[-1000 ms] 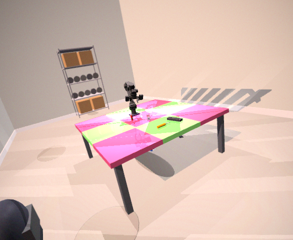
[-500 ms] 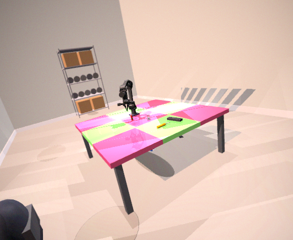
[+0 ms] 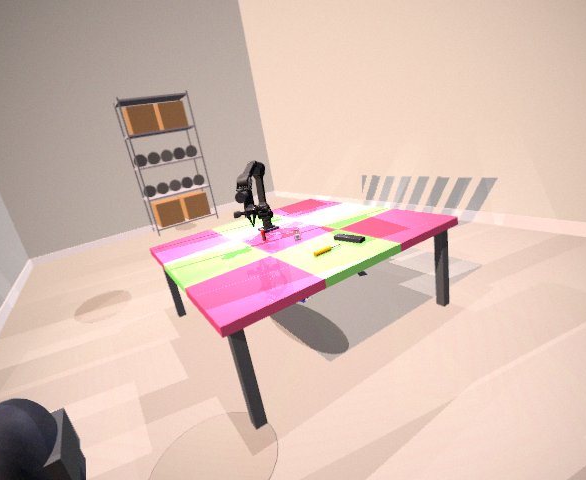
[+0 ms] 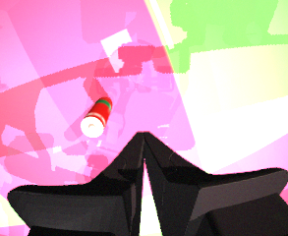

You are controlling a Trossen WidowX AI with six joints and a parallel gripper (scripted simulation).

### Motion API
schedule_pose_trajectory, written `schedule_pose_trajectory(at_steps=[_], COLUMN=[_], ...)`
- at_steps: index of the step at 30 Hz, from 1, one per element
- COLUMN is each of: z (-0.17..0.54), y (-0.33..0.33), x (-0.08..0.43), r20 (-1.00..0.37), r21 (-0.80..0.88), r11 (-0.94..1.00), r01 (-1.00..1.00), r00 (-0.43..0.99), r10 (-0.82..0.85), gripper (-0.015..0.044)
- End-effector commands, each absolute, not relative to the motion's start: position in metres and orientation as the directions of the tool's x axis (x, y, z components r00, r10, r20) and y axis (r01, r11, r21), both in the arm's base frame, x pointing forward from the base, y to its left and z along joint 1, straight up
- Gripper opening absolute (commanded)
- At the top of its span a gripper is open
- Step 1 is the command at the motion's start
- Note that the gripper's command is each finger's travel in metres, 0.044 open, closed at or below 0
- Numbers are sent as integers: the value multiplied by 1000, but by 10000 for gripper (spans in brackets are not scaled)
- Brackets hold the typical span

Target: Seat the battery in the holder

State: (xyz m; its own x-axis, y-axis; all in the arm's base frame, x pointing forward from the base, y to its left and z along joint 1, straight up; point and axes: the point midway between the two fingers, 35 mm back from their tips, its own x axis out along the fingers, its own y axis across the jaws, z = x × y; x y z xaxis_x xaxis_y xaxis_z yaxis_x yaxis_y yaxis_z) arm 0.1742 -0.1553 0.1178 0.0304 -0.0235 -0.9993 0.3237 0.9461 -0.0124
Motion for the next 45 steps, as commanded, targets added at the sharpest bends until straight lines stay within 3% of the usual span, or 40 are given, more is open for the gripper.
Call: schedule_pose_trajectory(at_steps=[1, 6, 45], z=[91, 67, 67], y=[-154, -153, -97], x=[174, 172, 193], r20=[-1000, -1000, -1000], r21=[-4, -5, 1], r11=[948, 945, 945], r01=[319, 328, 327], r00=[25, 24, 27], r10=[-13, -14, -8], gripper=[0, 0, 0])
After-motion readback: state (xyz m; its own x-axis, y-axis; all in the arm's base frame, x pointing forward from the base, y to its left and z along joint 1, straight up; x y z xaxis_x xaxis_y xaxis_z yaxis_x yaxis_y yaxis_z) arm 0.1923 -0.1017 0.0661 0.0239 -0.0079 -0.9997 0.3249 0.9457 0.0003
